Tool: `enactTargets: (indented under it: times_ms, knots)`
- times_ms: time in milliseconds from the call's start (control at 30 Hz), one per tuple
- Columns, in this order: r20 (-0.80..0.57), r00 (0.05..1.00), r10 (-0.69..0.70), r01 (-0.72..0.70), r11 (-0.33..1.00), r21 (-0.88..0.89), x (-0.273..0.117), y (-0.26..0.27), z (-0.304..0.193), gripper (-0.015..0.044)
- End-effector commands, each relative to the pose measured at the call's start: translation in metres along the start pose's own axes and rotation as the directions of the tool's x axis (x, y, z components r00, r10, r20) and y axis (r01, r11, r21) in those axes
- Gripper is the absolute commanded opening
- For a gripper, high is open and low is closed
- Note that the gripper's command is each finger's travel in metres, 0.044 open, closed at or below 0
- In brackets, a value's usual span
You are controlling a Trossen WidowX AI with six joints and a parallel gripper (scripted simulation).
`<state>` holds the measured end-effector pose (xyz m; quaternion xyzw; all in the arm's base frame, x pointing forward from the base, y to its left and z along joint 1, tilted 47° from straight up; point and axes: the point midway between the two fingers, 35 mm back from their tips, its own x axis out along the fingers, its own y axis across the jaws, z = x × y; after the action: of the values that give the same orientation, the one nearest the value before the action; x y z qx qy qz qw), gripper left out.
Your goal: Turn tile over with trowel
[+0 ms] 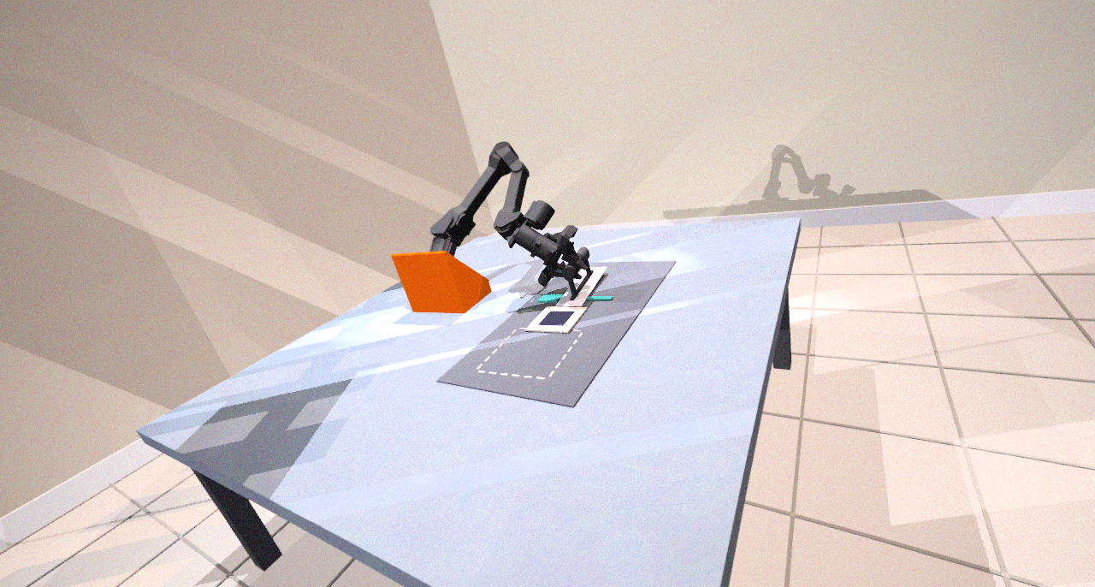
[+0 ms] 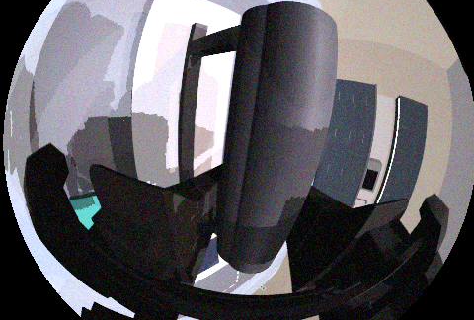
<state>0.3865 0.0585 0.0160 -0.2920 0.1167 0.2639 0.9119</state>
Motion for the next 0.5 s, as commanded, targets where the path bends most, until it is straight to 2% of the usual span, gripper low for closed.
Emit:
enactTargets:
  times_ms: [0, 467]
  knots:
    - [-0.004, 1.000, 0.001, -0.001, 1.000, 0.007, 0.001, 0.002, -0.005, 0.0000]
    - [-0.006, 1.000, 0.001, -0.001, 1.000, 0.006, 0.000, -0.001, -0.027, 0.0000]
